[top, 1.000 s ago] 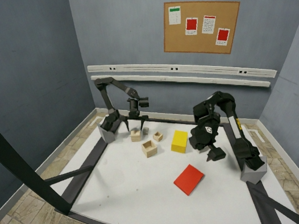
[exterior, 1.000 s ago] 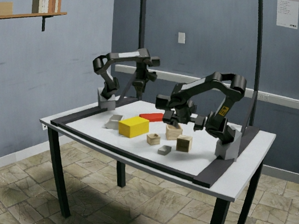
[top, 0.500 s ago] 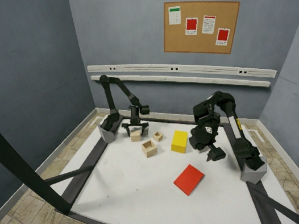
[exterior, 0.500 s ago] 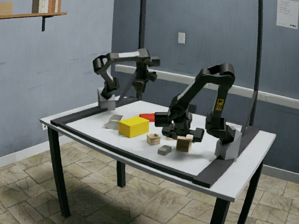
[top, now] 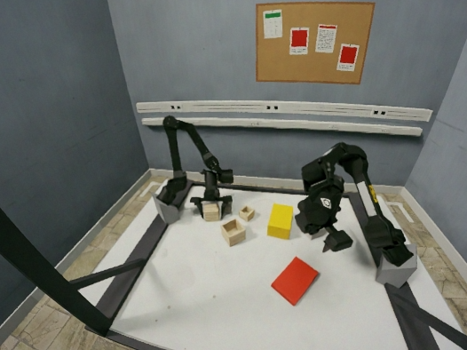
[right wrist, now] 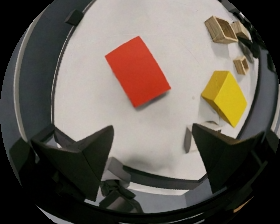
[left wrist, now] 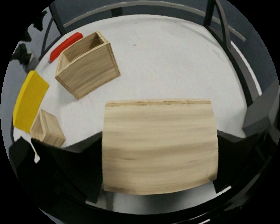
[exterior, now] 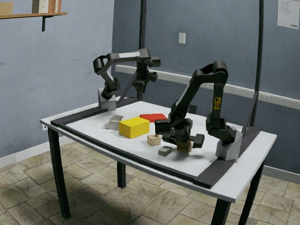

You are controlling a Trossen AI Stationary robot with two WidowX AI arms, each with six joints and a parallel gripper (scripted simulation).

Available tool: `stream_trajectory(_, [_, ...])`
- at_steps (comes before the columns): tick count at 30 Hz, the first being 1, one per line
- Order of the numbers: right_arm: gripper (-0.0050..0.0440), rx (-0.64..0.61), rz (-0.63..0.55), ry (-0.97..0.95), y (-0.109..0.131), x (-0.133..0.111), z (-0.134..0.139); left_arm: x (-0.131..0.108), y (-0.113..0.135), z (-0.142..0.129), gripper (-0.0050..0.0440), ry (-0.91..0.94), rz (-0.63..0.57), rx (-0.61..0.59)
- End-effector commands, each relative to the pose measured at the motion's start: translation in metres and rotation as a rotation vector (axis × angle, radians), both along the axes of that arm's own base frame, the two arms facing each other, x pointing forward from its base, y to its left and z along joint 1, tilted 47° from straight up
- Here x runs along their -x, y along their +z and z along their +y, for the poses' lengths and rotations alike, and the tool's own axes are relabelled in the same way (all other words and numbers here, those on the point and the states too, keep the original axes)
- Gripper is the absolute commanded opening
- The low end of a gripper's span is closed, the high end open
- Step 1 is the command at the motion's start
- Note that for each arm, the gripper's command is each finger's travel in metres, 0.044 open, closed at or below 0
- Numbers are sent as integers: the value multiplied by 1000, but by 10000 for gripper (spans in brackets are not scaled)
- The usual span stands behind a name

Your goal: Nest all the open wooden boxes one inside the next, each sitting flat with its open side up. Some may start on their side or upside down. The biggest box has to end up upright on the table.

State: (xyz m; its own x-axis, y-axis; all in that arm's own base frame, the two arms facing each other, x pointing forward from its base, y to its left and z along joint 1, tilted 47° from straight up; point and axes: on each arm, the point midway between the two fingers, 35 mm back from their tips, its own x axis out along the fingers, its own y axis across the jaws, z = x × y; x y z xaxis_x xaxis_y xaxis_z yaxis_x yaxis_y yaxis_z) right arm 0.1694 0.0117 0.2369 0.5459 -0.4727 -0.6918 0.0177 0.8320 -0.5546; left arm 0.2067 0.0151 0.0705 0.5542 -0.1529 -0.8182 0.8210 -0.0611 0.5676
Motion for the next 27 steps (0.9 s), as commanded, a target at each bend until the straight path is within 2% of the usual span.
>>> stream_trajectory(1, [400,-1,-7,1,1,0,1,-1,-3,2,376,-1,0,1])
stream_trajectory(2, [400,-1,-7,1,1,0,1,-2,-2,2,352,0,-1,-1])
stream_trajectory(12, [400,-1,-7,1,1,0,1,-3,1,2,285,1,-11,-4])
stream_trajectory(19, [400,-1,-7,1,1,0,1,-3,1,2,252,1,-11,-4])
stream_trajectory(25, [400,-1,-7,1,1,0,1,-3,1,2,252,1,-11,-4])
stream_trajectory(27, [400,-1,-7,1,1,0,1,-3,1,2,204,2,-11,-5])
